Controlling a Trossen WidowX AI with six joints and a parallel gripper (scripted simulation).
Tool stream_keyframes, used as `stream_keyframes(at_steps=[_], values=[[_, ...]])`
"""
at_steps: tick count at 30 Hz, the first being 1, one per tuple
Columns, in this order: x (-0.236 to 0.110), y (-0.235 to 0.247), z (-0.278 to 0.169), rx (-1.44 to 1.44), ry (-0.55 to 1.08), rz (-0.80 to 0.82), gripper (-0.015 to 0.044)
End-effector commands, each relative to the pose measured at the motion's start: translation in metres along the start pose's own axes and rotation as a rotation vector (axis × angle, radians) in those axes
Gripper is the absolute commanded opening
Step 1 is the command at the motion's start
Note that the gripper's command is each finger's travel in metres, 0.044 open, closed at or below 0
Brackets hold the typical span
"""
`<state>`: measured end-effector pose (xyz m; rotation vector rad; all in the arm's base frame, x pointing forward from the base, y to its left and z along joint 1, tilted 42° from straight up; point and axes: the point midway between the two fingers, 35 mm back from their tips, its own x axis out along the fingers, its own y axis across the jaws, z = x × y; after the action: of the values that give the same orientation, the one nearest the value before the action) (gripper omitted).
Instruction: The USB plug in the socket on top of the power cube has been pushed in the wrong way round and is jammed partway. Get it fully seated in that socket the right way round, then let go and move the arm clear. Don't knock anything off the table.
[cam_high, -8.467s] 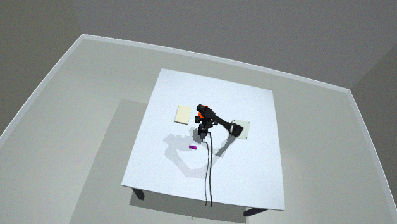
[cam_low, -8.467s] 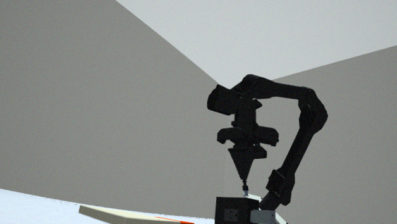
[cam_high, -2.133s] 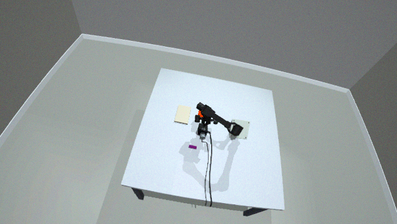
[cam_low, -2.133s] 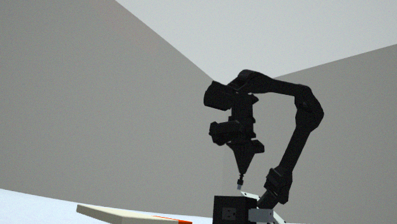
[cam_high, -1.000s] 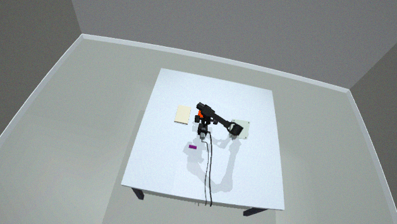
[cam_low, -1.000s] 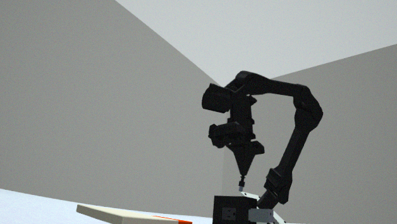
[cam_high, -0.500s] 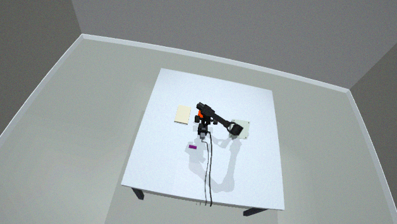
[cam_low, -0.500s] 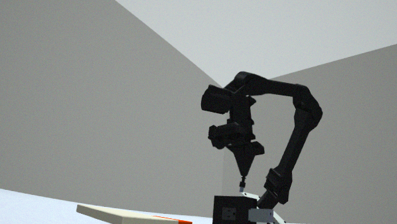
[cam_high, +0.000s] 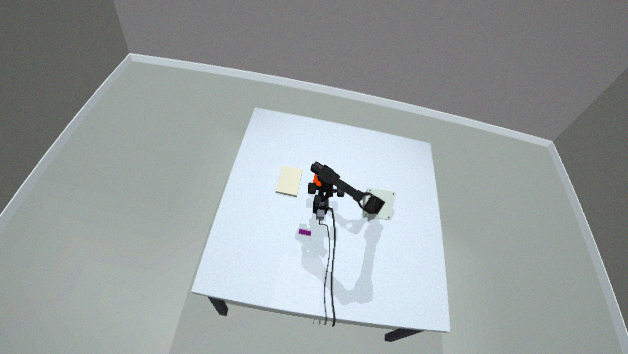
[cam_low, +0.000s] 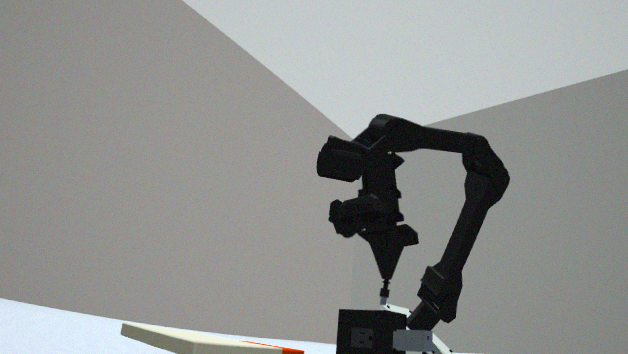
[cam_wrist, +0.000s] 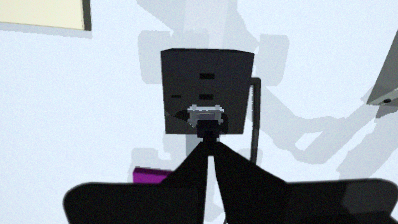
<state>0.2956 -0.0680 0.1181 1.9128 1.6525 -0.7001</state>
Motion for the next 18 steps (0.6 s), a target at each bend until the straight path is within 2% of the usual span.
stream_keyframes(at_steps=[1,18], values=[[0.0009,-0.0001,-0.0008,-0.003,0.011,0.0,0.0],[0.003,0.0,-0.0015,-0.001,0.032,0.0,0.0]])
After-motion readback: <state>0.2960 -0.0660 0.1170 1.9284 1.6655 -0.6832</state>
